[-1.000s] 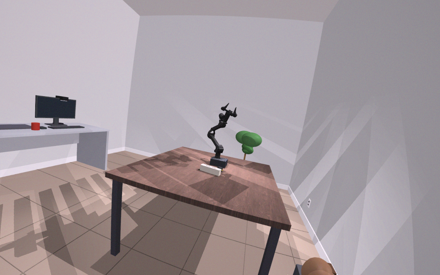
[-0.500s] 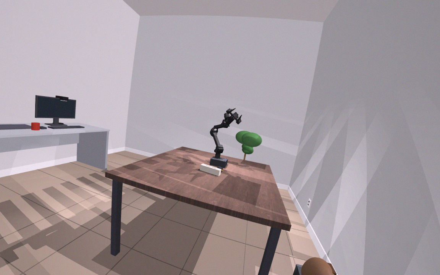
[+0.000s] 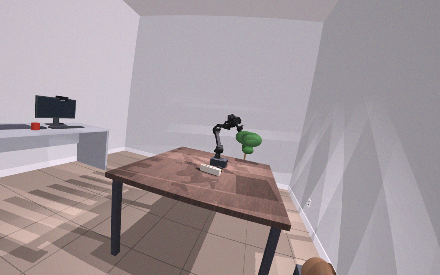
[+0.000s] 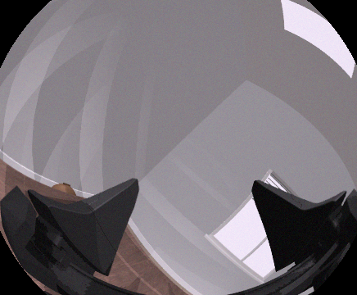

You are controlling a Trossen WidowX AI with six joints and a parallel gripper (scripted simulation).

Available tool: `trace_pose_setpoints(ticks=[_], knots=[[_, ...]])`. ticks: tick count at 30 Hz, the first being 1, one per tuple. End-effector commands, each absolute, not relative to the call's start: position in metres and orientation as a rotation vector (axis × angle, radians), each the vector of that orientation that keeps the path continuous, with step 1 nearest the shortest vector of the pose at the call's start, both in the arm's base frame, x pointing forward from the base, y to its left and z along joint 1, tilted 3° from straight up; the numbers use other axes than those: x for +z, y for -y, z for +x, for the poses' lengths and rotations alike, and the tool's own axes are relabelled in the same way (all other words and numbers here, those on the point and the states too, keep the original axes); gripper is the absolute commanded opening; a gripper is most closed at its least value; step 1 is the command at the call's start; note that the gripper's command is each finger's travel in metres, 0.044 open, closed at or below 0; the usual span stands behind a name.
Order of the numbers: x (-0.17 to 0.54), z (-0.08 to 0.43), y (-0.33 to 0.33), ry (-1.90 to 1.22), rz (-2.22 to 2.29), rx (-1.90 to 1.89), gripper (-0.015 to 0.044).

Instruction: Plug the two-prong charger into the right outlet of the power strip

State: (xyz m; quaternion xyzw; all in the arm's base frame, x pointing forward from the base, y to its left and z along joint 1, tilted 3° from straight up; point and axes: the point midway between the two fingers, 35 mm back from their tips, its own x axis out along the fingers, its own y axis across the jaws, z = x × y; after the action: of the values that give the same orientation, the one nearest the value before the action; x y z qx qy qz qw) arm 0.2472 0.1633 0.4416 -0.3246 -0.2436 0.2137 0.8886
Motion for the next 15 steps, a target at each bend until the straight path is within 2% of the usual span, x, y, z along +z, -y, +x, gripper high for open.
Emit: trace_pose_setpoints(ticks=[1,15], knots=[[0.414,0.268,-0.167,0.398,-0.711,0.457,0.044],[0.308,0.318,-0.165,-0.021,-0.807,0.534,0.044]])
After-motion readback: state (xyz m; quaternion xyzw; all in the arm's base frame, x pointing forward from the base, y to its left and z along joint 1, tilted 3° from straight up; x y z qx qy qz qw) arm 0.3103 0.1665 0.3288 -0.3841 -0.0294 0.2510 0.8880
